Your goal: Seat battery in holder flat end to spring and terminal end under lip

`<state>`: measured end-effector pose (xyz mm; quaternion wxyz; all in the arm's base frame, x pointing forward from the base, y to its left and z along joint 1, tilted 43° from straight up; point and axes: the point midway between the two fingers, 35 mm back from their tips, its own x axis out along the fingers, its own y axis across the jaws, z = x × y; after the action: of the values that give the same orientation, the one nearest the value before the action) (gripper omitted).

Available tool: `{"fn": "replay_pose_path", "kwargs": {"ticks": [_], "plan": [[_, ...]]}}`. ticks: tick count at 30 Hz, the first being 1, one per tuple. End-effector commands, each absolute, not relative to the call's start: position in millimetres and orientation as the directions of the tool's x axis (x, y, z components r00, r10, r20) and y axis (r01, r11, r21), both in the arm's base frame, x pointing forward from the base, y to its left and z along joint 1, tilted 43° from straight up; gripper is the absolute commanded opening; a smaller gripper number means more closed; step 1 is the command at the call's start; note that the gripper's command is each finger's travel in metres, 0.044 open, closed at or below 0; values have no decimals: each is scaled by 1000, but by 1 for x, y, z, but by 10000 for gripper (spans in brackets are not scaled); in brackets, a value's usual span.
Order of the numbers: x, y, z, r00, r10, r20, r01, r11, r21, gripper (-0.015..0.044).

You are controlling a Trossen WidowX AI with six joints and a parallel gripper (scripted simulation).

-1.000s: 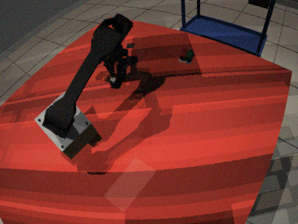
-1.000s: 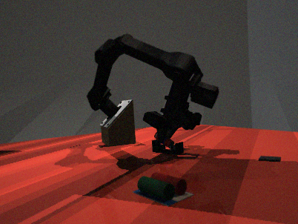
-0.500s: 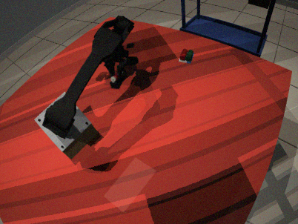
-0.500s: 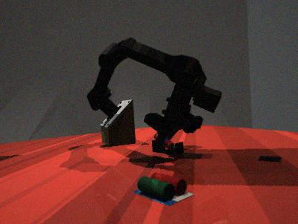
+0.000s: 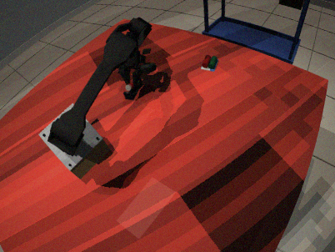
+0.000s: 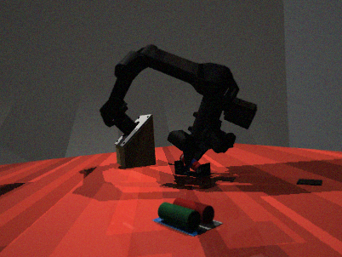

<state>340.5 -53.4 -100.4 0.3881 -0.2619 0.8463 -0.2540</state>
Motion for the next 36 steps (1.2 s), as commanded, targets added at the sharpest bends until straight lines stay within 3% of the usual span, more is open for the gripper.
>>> {"fn": "replay_pose_path", "kwargs": {"ticks": [1,36], "plan": [[343,-54,-103,-558,-641,-527,-250,735,-630,86],[349,-55,-109,-477,-647,-594,-244,747,-618,86]]}}
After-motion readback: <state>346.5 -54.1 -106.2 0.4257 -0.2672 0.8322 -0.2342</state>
